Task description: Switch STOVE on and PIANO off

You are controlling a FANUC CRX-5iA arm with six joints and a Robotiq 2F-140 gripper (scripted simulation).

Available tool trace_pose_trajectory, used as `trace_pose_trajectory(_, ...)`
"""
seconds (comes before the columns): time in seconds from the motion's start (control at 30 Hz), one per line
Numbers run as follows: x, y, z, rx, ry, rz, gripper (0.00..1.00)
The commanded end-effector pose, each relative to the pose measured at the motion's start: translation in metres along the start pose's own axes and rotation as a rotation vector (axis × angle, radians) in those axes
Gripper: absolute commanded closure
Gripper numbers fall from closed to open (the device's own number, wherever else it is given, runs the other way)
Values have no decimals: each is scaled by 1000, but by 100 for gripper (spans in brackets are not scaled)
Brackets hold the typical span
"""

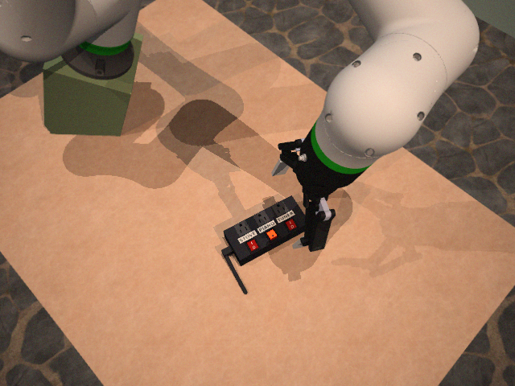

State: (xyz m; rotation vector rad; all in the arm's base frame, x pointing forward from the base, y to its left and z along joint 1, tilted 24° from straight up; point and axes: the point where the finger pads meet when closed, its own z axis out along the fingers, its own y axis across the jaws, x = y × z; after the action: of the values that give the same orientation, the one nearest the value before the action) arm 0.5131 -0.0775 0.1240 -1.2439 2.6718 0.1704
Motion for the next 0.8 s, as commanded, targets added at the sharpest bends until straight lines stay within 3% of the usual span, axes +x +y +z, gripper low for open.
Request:
trace_pose_trajectory(0.0, 8, -4, 9, 15, -12, 198, 0)
trace_pose_trajectory(0.23, 16, -7, 17, 18, -27, 354, 0)
trace_pose_trajectory(0.77, 17, -8, 18, 18, -30, 386, 0)
